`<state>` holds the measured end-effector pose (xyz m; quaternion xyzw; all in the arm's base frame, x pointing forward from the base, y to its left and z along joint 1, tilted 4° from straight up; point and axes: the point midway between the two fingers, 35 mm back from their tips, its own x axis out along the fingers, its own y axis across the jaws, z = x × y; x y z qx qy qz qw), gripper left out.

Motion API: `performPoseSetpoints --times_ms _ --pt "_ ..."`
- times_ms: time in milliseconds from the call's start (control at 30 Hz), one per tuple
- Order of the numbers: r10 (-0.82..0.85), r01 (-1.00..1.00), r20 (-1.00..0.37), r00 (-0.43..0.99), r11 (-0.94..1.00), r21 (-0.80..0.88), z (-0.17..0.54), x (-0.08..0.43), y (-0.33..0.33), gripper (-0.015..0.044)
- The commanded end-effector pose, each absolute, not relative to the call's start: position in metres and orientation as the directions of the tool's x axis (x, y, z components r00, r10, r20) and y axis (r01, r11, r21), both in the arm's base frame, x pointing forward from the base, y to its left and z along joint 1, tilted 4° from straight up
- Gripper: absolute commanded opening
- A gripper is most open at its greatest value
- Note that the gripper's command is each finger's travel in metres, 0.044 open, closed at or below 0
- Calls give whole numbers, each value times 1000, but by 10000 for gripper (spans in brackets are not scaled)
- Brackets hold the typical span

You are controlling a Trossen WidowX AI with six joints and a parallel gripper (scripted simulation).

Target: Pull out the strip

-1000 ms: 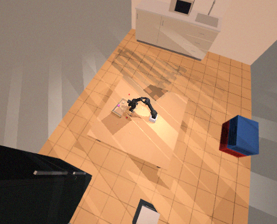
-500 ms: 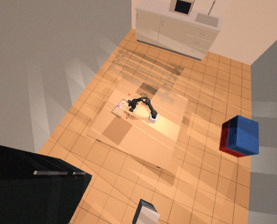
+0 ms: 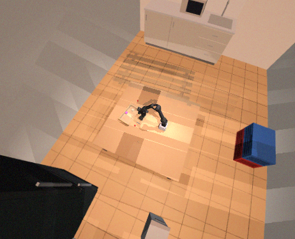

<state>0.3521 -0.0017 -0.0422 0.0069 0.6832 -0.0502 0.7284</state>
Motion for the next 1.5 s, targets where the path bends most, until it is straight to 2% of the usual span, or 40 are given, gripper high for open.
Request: performPoseSetpoints --times_ms 0,1467 --pt "-60 84 -998 37 995 -57 -47 339 -1 0" --pt "-60 83 -998 31 995 -57 -53 276 5 0"
